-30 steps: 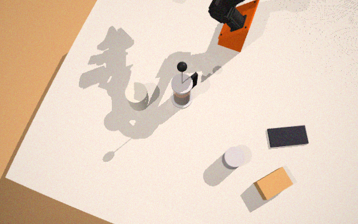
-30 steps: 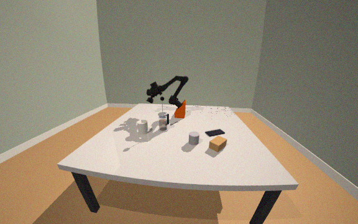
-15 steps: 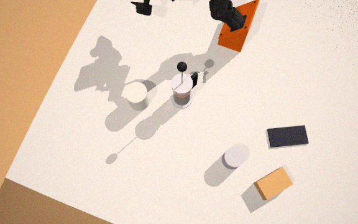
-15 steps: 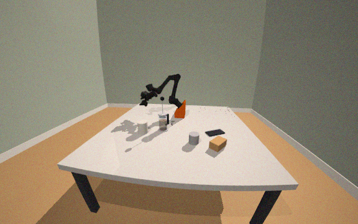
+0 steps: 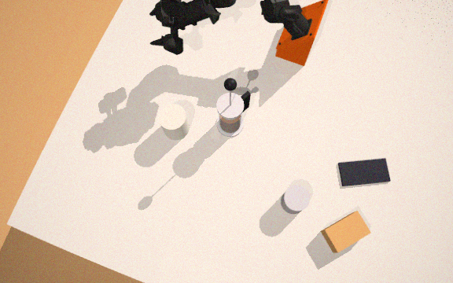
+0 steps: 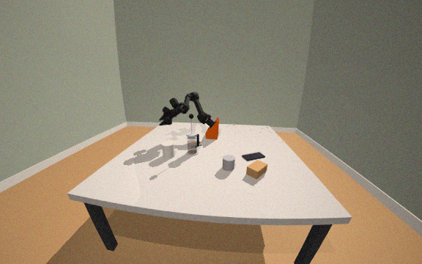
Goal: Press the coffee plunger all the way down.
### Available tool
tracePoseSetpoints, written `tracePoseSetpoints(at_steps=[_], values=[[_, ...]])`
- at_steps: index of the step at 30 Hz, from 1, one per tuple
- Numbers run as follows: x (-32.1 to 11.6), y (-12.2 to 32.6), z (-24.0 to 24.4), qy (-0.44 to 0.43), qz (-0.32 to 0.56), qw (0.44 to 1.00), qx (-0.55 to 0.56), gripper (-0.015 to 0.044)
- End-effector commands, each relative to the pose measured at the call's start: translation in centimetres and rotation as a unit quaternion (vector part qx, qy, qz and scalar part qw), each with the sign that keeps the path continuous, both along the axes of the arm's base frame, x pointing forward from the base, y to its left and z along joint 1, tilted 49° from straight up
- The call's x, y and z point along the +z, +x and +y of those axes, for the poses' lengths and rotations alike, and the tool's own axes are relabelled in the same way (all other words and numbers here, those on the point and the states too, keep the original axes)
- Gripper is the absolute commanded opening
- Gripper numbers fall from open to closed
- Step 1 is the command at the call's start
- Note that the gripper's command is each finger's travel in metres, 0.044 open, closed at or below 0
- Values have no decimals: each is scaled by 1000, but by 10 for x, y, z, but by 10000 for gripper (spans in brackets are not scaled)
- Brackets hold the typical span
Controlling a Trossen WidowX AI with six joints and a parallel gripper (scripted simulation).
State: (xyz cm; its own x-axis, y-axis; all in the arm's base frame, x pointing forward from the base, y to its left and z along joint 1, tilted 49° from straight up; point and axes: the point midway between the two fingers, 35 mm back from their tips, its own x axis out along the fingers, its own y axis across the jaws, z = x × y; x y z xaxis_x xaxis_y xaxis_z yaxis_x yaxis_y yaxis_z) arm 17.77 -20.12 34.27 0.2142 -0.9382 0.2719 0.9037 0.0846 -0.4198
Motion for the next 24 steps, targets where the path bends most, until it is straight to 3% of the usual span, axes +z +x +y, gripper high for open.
tracePoseSetpoints(at_steps=[1,12,24], values=[[-5,34,23,12,-2,999,40,440],[-41,121,144,42,43,981,185,440],[-100,120,289,63,123,944,300,440]])
